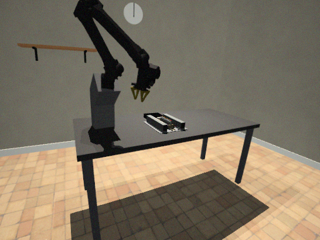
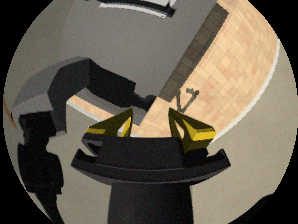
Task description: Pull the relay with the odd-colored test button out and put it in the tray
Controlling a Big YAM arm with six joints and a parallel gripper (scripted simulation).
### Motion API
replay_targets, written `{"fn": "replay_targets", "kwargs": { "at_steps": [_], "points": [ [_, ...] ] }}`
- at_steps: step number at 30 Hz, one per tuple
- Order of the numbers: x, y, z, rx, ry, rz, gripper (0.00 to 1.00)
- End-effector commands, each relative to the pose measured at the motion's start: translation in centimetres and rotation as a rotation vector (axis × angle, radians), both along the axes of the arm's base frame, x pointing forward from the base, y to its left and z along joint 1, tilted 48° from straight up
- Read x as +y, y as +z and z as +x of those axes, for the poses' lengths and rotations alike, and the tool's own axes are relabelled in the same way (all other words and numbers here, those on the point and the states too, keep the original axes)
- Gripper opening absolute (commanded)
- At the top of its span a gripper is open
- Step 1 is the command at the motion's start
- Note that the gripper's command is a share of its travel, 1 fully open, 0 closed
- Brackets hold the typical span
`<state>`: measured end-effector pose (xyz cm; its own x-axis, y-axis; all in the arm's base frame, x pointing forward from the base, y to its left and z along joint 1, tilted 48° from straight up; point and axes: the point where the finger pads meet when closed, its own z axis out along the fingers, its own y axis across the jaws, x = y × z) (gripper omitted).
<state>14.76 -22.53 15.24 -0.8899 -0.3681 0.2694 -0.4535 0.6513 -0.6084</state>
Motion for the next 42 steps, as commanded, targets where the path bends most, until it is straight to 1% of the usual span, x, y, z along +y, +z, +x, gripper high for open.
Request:
{"fn": "replay_targets", "kwargs": {
  "at_steps": [1, 13, 15, 20, 30, 32, 42],
  "points": [
    [-0.5, 2.1, 1.7, -0.027, 0.032, -0.031, 0.59],
    [-1.0, 2.2, 3.6, 0.007, 0.075, -0.032, 0.59],
    [-1.0, 2.2, 3.6, 0.007, 0.075, -0.032, 0.59],
    [-1.2, 2.1, 4.9, 0.03, 0.101, -0.032, 0.59],
    [-1.6, 1.5, 8.3, 0.092, 0.17, -0.032, 0.59],
    [-1.6, 1.5, 8.3, 0.092, 0.17, -0.032, 0.59],
    [-1.6, 0.2, 12.9, 0.171, 0.259, -0.036, 0.59]
  ]
}}
